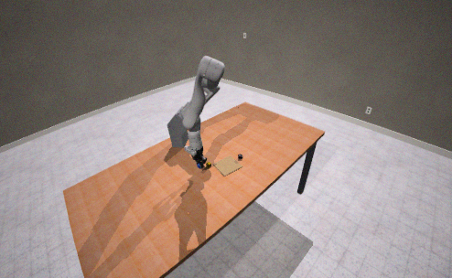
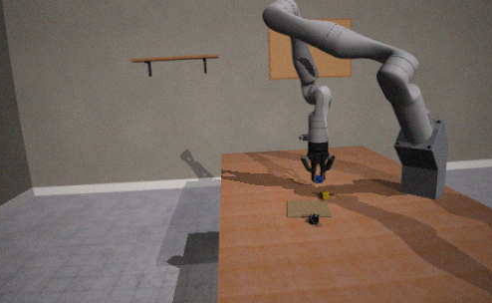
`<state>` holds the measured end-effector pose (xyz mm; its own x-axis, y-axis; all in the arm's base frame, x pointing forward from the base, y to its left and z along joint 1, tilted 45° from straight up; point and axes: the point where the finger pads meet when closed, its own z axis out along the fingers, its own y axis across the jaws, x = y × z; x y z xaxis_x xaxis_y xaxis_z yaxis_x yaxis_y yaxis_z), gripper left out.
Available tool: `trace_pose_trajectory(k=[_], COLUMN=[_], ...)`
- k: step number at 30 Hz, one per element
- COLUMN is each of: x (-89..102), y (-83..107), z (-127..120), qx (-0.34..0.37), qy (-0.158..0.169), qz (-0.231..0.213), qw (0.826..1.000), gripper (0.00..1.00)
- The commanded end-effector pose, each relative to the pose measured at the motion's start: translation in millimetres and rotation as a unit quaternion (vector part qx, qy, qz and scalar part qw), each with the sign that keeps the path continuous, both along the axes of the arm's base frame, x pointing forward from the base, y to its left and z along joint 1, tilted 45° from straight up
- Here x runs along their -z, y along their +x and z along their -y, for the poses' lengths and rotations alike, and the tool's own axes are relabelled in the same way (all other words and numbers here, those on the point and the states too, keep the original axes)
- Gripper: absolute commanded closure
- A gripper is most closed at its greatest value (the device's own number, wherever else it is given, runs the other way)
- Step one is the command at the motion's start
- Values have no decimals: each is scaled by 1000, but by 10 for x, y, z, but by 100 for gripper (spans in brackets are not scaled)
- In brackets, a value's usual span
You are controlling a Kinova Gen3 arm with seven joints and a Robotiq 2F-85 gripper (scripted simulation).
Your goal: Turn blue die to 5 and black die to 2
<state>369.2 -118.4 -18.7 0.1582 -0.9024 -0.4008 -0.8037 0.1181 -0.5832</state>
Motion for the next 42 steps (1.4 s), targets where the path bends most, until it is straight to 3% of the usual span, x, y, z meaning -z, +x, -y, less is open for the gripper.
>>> trace_pose_trajectory(k=[1,17,42], x=[-77,-355,-407], y=[-61,-285,-328], z=[97,253,282], qx=[7,7,6], qy=[-5,-5,-5], qz=[-1,-1,-1], qw=[1000,1000,1000], gripper=[79,79,79])
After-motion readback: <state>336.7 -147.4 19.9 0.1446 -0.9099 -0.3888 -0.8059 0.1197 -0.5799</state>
